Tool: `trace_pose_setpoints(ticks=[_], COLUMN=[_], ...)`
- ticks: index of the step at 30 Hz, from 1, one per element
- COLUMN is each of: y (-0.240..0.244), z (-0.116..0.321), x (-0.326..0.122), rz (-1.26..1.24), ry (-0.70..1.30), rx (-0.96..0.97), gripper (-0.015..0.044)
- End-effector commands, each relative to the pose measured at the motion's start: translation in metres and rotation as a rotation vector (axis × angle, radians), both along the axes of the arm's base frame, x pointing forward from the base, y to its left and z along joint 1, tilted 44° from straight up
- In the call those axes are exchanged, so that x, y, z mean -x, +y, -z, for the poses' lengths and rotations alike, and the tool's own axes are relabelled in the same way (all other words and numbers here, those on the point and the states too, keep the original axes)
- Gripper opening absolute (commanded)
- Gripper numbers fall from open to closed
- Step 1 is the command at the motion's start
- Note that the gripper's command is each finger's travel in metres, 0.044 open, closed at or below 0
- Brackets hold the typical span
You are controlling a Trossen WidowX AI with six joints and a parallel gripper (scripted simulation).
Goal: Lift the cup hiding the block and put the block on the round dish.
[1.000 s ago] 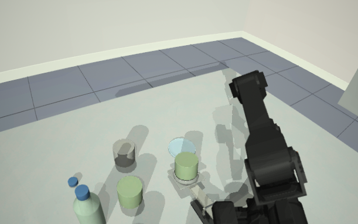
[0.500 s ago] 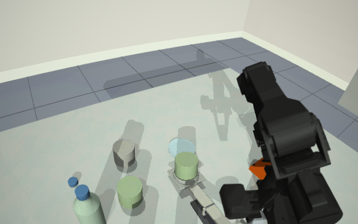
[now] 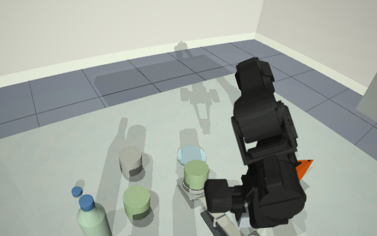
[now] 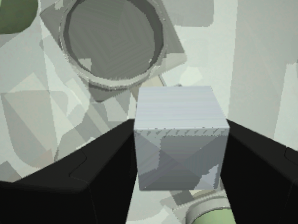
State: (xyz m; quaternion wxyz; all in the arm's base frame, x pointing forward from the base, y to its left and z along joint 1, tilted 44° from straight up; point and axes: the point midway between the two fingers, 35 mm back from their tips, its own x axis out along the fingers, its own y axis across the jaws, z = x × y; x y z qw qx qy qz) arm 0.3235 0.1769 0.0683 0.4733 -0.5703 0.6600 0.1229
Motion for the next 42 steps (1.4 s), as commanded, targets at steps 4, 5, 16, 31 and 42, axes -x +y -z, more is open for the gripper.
trace_pose_setpoints(ticks=[4,5,16,31,42], y=[-0.023,-0.026,-0.064,-0.115,-0.158], z=[-0.015,-0.018,-0.042,-0.071,-0.091], x=[-0.006,-0.007,-0.012,-0.010,-0.001], rz=[-0.007,-0.007,-0.007,-0.018,-0.006], ry=[0.001,0.001,-0.007,-0.014,-0.020], rx=[-0.010,-0.012,-0.029,-0.039,-0.031], gripper=[0.0000,0.0000,0.0000,0.0000,0.0000])
